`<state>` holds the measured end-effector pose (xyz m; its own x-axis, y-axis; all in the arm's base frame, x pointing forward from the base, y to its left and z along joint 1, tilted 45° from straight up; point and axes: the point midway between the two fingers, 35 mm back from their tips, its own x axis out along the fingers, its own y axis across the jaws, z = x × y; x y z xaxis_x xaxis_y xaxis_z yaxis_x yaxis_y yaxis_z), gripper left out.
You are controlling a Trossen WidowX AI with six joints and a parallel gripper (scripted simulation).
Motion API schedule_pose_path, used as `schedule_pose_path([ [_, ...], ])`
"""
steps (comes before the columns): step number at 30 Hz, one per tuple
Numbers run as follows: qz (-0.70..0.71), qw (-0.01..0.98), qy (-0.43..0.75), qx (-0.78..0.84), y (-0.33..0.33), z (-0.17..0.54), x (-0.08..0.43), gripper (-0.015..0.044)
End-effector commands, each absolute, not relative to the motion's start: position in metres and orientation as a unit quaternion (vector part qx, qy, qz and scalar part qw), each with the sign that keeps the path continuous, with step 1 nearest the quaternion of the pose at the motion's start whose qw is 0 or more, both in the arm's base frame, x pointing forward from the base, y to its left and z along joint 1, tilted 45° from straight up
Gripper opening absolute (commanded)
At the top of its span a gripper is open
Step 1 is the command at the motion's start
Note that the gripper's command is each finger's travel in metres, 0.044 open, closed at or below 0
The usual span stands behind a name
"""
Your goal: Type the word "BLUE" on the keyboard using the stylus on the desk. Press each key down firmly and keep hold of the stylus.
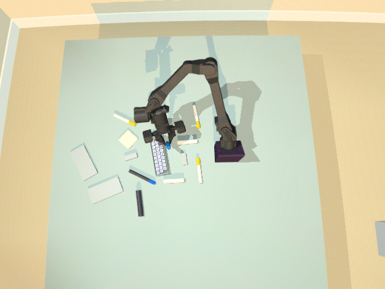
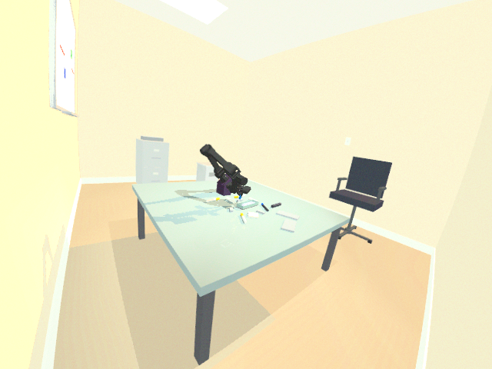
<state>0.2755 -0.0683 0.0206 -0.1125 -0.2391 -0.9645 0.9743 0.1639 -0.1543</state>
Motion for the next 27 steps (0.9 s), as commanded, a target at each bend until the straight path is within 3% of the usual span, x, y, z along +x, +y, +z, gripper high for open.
schedule_pose_path([
  [1,-0.523,0.536,0.535,0.390,-0.061,0.022,0.286,0.0000],
  [16,-0.447,0.423,0.600,0.511,-0.031,0.037,0.326,0.0000],
  [27,-0.443,0.418,0.603,0.516,-0.046,0.022,0.327,0.0000],
])
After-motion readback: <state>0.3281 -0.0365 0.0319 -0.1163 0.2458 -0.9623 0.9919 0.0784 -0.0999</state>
